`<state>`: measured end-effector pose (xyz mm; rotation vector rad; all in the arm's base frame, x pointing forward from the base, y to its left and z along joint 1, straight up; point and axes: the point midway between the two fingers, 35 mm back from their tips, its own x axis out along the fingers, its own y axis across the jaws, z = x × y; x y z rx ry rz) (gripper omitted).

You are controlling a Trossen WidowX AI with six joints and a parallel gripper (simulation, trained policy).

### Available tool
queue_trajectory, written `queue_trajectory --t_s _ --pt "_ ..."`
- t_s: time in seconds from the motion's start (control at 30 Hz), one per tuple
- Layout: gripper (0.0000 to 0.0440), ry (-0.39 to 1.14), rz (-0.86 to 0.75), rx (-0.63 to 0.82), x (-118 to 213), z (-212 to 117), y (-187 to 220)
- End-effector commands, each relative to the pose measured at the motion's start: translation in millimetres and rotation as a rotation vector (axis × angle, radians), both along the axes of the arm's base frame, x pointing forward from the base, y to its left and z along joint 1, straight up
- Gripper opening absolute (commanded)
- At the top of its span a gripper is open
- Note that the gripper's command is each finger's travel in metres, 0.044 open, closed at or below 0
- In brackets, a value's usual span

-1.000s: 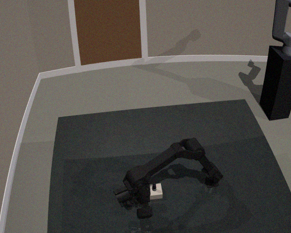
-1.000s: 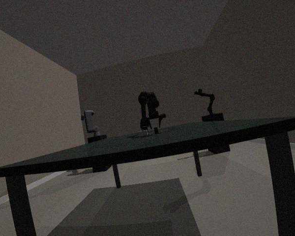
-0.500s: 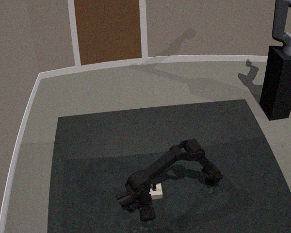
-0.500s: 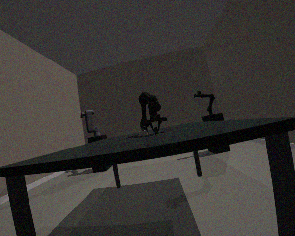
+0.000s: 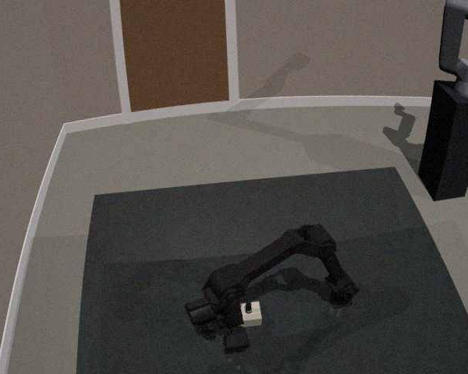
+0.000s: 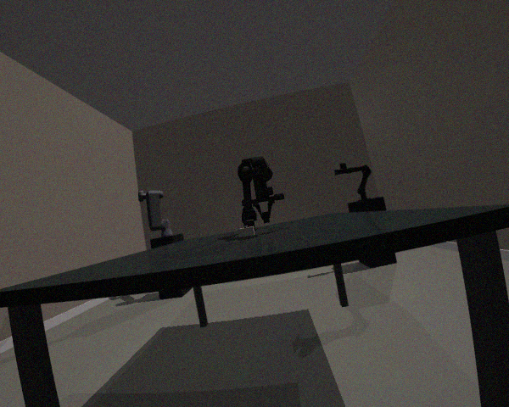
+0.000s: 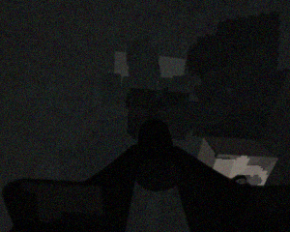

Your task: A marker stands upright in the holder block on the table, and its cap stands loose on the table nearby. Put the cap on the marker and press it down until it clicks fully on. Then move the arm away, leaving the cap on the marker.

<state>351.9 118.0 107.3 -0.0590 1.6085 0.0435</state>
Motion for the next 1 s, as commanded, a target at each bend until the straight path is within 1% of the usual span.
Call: queue_trajectory --t_s 0.0,0.2,0.47,0.73,0.97 --pt "0.0054 -0.017 -0.005 0.001 2 13 -8" --pt "0.0049 -0.017 -0.021 0.004 -1 34 -30" --pt "0.0039 0.007 -0.048 0.004 -14 55 -63" --pt "0.0024 0.041 -0.089 0.002 -29 64 -95" --pt "0.0009 0.066 -0.1 0.011 -41 65 -104"
